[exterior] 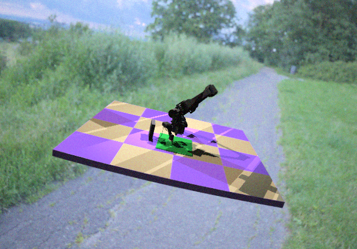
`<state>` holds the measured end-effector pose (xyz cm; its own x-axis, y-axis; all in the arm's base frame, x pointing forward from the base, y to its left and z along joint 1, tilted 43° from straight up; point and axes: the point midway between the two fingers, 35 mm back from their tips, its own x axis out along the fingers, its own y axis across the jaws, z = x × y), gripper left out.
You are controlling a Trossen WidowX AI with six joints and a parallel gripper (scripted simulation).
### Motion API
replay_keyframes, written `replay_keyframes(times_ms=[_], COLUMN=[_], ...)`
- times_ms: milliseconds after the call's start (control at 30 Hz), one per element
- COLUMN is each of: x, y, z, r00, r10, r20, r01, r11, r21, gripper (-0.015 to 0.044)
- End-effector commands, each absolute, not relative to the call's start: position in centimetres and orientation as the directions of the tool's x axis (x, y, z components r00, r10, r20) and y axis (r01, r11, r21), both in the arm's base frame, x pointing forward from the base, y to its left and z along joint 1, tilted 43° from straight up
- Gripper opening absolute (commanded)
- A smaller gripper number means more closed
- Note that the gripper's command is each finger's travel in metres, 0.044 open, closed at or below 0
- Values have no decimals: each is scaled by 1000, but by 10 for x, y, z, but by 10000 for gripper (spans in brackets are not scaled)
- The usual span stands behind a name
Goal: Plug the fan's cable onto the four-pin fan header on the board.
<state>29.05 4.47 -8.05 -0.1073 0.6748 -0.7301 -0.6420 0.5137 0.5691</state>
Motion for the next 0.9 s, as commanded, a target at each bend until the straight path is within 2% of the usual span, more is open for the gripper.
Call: replay_keyframes(times_ms=[0,200,433,867], x=[300,301,297,296], y=[19,27,107,109], z=[-55,-48,24,26], r00=[-76,-76,-77,-77], r10=[671,670,675,676], r20=[-737,-739,-734,-733], r01=[-651,-651,-650,-650], r11=[527,528,524,523], r21=[547,546,550,551], gripper=[260,260,260,260])
